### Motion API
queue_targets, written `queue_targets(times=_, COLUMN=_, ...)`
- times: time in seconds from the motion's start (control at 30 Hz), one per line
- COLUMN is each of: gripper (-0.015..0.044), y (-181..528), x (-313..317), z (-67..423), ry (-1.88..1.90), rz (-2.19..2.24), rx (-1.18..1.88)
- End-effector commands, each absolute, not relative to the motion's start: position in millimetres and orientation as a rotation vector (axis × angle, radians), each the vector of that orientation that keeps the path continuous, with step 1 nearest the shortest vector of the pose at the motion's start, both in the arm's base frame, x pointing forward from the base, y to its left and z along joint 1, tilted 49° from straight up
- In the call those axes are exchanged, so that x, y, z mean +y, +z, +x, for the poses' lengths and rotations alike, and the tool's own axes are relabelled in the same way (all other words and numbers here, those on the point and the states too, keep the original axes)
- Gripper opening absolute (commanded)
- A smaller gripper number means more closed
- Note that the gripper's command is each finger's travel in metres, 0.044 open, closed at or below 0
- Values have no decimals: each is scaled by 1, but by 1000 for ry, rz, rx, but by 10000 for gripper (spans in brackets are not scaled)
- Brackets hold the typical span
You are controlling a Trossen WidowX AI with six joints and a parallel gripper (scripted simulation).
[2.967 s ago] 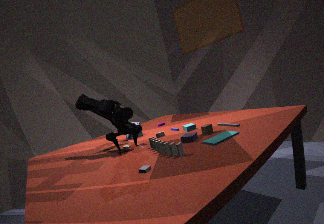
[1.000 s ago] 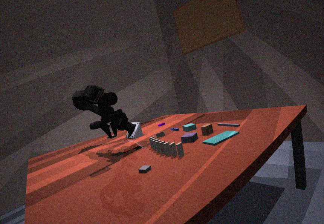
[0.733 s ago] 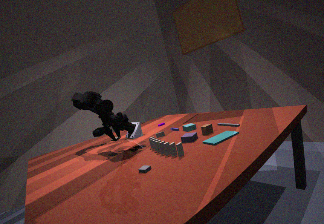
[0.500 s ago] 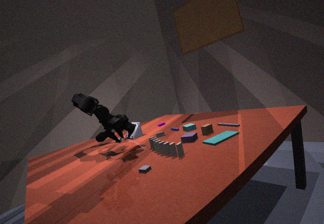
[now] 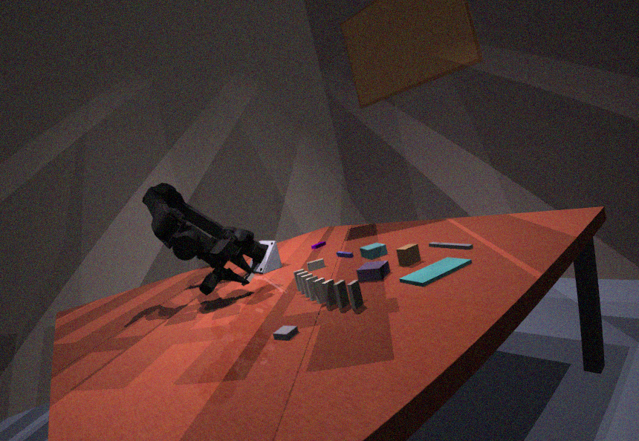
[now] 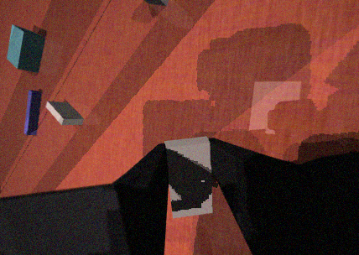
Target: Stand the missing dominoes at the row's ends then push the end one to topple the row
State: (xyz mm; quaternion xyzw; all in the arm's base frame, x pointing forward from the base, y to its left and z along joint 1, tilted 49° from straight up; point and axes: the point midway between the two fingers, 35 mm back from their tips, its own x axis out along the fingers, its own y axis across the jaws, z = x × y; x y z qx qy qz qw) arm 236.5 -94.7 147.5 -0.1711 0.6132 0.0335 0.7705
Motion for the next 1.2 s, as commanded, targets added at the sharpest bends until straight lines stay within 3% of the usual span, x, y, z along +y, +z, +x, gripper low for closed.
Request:
queue_targets(times=0.0, gripper=107, y=145, x=-95, z=239, ry=131, rz=-346, rx=1245)
queue_targets(times=1.17, gripper=107, y=182, x=-116, z=238, ry=305, rz=-587, rx=401)
